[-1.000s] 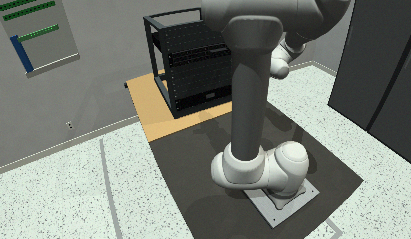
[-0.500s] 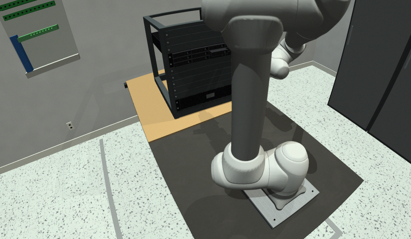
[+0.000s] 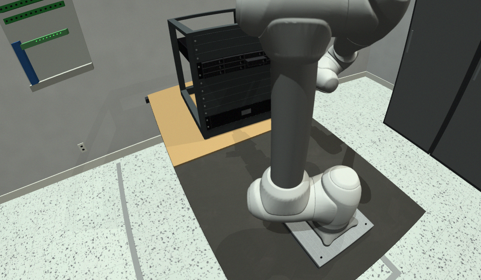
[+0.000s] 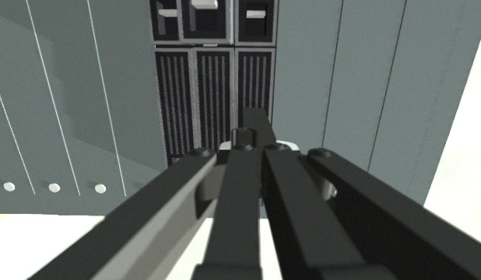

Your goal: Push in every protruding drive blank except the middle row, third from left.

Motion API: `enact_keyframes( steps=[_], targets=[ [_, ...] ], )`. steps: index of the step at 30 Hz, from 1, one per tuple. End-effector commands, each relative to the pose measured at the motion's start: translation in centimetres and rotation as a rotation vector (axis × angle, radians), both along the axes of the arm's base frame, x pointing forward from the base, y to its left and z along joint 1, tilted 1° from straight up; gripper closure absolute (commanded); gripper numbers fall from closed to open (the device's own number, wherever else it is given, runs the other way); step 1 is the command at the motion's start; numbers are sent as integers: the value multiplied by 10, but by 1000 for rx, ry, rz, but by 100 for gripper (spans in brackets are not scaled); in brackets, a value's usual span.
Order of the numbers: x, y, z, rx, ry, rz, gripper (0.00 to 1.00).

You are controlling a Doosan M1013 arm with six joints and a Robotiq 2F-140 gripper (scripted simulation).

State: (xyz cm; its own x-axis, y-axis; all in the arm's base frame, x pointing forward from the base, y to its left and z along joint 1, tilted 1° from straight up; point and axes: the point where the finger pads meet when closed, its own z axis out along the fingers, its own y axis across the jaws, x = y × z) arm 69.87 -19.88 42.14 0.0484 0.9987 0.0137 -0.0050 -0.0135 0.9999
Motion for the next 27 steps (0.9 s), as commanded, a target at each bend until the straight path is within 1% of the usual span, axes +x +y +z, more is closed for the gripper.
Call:
enact_keyframes(
  steps=[1, 9, 20, 23, 27],
  targets=[
    [0, 0, 1, 0, -1, 0, 90],
    [-12, 1, 1, 0, -1, 0, 90],
    [-71, 3, 0, 0, -1, 0, 90],
    [-80, 4, 0, 0, -1, 0, 90],
    [-82, 4, 0, 0, -1, 0, 90]
  ],
)
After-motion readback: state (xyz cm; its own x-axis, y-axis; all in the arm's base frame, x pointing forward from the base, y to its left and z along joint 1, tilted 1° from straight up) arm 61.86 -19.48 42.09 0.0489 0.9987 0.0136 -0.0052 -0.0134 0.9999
